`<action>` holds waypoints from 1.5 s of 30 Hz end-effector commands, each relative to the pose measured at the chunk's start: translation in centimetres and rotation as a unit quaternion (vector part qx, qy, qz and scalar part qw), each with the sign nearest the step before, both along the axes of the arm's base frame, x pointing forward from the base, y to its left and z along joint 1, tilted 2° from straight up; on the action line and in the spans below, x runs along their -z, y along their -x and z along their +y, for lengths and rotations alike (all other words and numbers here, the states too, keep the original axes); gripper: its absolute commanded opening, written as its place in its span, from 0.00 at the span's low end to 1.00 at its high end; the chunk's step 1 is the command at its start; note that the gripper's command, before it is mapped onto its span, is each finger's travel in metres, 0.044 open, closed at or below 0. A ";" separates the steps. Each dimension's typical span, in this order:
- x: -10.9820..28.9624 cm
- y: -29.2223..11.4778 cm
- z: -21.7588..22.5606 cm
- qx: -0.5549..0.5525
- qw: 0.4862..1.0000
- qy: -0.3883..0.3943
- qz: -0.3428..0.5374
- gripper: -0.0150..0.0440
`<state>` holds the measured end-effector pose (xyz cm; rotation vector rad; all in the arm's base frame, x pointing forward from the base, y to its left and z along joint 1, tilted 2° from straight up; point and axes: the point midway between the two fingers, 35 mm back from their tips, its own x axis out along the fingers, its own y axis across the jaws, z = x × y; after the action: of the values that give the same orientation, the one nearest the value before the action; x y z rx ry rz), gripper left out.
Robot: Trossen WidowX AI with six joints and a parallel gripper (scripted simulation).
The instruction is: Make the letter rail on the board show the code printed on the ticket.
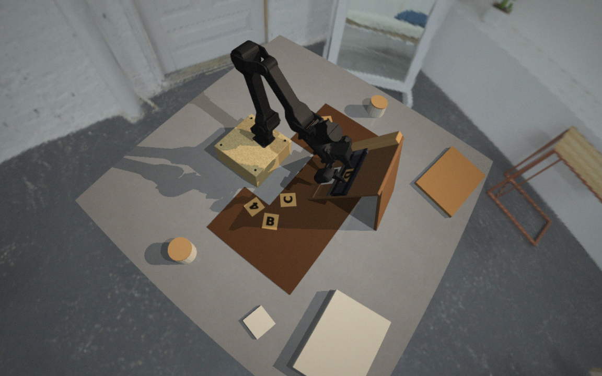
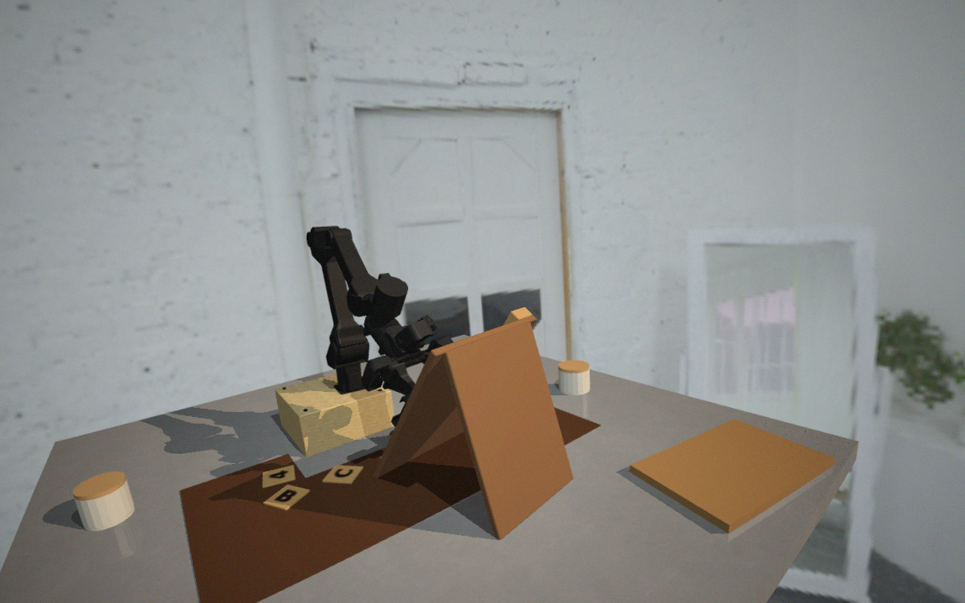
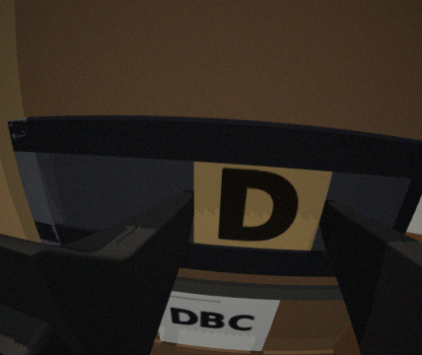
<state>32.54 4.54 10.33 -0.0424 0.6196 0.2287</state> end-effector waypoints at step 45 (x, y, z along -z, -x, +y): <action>-0.1 0.6 2.4 0.001 1.000 -0.002 0.000 0.25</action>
<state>32.05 6.70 10.41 -0.0404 0.6190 0.2293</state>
